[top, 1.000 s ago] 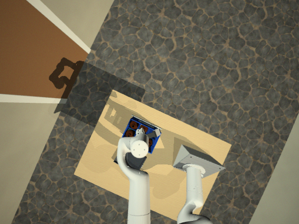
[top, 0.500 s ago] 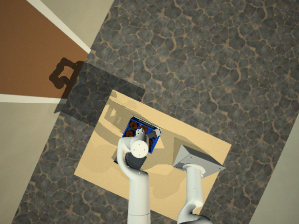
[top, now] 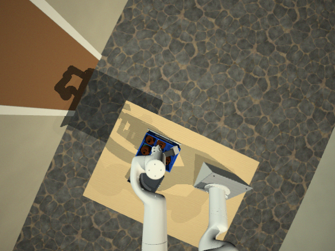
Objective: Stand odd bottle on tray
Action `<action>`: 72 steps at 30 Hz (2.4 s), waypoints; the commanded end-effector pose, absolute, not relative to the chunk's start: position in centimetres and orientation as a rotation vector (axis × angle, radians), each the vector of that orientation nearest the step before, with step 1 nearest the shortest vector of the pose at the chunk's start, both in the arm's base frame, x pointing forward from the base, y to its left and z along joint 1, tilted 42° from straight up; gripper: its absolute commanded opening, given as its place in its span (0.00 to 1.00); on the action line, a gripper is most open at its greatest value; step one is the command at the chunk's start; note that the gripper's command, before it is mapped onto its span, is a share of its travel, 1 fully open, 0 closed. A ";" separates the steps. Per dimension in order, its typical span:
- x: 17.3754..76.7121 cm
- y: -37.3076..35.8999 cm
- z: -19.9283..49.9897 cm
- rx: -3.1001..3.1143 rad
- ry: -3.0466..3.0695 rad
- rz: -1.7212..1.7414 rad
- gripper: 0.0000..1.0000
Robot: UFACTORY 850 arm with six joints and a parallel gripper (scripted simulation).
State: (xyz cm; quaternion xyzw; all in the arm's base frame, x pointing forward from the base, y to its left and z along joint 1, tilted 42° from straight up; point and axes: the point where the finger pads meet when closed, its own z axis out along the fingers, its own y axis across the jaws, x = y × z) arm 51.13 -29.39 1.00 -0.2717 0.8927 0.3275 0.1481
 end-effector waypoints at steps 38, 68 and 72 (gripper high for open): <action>51.9 -23.7 6.4 -0.784 2.566 0.936 0.65; 52.0 -22.8 5.4 -0.784 2.566 0.936 0.65; 52.1 -22.5 5.0 -0.784 2.566 0.936 0.65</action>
